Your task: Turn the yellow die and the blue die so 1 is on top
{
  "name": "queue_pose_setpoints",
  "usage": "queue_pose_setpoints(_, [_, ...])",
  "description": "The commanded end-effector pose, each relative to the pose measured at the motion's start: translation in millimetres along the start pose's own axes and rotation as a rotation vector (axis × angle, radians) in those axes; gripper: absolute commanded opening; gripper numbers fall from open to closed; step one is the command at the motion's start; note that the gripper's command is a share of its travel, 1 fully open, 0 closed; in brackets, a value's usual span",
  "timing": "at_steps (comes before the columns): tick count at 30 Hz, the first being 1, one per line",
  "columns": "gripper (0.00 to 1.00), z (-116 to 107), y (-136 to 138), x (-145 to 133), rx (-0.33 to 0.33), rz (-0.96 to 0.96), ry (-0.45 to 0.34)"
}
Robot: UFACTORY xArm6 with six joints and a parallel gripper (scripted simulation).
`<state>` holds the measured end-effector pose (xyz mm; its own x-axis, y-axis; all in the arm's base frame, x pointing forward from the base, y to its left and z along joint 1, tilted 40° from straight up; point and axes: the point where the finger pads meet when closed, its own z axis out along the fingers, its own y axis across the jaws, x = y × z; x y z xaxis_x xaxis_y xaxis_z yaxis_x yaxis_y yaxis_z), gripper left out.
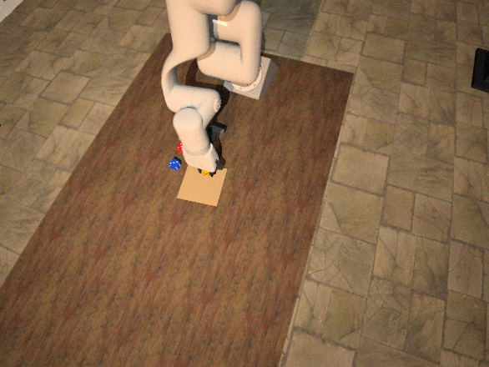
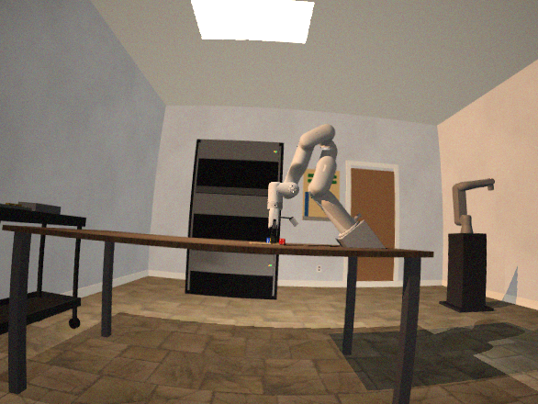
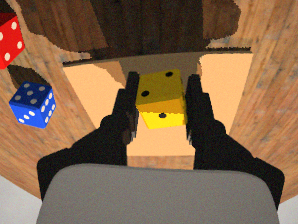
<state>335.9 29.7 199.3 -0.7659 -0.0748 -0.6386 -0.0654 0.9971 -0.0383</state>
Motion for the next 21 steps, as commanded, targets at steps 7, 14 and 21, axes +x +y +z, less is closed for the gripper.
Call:
queue_pose_setpoints(7, [0.47, -0.6, 0.0, -1.1, 0.0, 0.0, -0.003])
queue_pose_setpoints(14, [0.47, -0.6, 0.0, -1.1, 0.0, 0.0, -0.003])
queue_pose_setpoints(21, [0.47, -2.0, 0.0, -1.2, 0.0, 0.0, -0.003])
